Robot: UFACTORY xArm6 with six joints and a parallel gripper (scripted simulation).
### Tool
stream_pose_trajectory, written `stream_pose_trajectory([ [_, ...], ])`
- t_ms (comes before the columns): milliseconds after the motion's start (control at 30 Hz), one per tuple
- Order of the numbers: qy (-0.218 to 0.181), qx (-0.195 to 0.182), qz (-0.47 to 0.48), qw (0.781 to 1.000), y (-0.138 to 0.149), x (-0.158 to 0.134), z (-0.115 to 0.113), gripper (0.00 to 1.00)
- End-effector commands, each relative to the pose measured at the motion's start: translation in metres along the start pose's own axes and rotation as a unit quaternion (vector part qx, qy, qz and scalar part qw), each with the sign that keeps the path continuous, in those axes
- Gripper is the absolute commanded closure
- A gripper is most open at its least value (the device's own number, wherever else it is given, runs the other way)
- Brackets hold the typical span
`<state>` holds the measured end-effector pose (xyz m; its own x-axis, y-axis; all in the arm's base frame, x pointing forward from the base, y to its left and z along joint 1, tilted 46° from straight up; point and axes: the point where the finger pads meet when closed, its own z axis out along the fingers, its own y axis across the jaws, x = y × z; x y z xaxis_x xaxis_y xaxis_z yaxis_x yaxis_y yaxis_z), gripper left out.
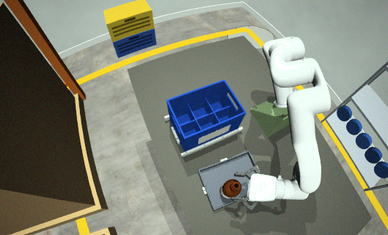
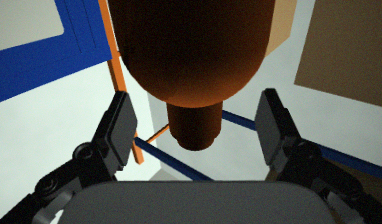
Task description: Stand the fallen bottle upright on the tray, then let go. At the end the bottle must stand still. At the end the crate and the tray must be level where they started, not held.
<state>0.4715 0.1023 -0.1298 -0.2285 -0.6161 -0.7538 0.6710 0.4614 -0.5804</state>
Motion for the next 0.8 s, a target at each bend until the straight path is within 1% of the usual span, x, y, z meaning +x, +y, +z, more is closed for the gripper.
stream_pose_trajectory([
  [0,0.000,0.000,0.002,1.000,0.0007,-0.0022,0.0000,0.00],
  [467,0.000,0.000,0.002,1.000,0.0007,-0.0034,-0.0002,0.00],
  [767,0.000,0.000,0.002,1.000,0.0007,-0.0104,-0.0014,0.00],
])
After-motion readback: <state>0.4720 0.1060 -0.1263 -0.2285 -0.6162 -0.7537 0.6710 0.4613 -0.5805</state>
